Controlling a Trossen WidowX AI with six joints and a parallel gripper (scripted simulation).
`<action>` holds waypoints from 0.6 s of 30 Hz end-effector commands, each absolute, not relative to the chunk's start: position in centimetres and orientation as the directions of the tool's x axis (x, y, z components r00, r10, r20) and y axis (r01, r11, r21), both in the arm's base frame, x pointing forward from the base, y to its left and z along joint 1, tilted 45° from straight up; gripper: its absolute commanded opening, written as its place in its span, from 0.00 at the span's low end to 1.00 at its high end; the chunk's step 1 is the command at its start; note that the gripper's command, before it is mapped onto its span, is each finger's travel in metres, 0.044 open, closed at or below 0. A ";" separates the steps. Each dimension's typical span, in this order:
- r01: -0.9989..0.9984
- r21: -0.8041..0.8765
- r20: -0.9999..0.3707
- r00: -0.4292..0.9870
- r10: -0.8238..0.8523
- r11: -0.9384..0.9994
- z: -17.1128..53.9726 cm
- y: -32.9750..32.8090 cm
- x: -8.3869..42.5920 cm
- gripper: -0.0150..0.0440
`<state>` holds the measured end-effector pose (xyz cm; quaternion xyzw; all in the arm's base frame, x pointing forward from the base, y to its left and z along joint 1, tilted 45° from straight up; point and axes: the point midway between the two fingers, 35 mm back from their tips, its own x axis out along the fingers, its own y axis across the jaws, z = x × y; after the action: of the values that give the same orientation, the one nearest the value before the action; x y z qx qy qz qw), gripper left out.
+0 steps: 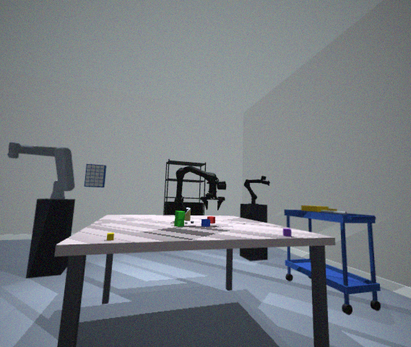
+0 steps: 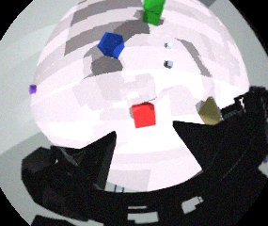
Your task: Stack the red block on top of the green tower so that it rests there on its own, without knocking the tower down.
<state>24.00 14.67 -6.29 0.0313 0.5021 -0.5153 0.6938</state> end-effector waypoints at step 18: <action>0.743 -0.485 -0.721 -0.042 -0.692 0.461 -9.7 10.7 23.6 1.00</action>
<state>23.57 11.16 -9.38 0.0284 0.5019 -0.5189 0.6913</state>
